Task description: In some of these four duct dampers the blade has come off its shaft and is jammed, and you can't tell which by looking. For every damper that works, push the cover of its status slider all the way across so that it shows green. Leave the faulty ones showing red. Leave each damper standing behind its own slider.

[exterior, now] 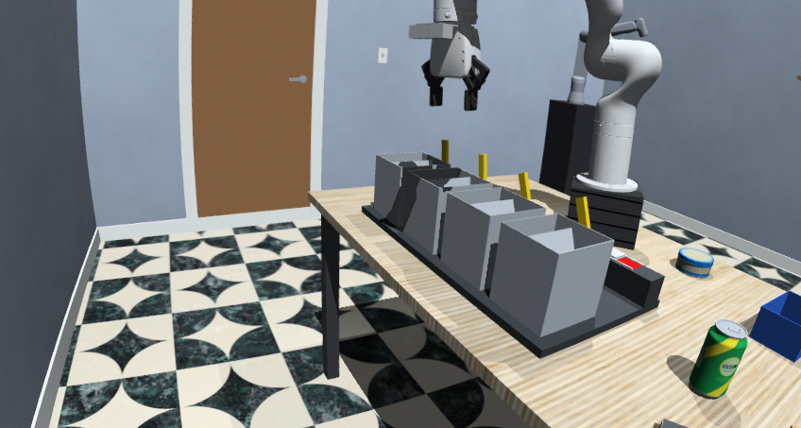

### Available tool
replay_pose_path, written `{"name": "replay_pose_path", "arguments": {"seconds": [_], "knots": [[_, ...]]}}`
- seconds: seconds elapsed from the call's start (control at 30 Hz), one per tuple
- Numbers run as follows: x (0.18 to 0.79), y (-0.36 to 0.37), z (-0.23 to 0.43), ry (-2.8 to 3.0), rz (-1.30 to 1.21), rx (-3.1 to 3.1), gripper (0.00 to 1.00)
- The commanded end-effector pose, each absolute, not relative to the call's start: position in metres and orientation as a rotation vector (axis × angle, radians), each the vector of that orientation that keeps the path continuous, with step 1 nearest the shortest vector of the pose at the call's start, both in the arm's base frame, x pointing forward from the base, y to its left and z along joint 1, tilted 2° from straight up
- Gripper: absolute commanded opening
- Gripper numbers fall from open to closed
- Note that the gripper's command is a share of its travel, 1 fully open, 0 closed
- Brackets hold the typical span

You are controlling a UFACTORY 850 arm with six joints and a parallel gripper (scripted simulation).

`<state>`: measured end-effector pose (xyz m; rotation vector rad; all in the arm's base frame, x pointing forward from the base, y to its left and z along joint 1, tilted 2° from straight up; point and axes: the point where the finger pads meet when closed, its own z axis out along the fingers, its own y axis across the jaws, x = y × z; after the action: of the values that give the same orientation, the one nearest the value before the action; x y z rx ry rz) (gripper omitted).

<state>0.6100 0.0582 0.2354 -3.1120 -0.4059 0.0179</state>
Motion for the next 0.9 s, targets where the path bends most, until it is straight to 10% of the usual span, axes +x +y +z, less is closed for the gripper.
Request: {"name": "replay_pose_path", "arguments": {"seconds": [0.0,0.87], "knots": [[0.605,0.02,0.246,-0.145,0.002,-3.139,1.0],[0.563,-0.17,0.199,-0.007,-0.033,-3.16,1.0]]}}
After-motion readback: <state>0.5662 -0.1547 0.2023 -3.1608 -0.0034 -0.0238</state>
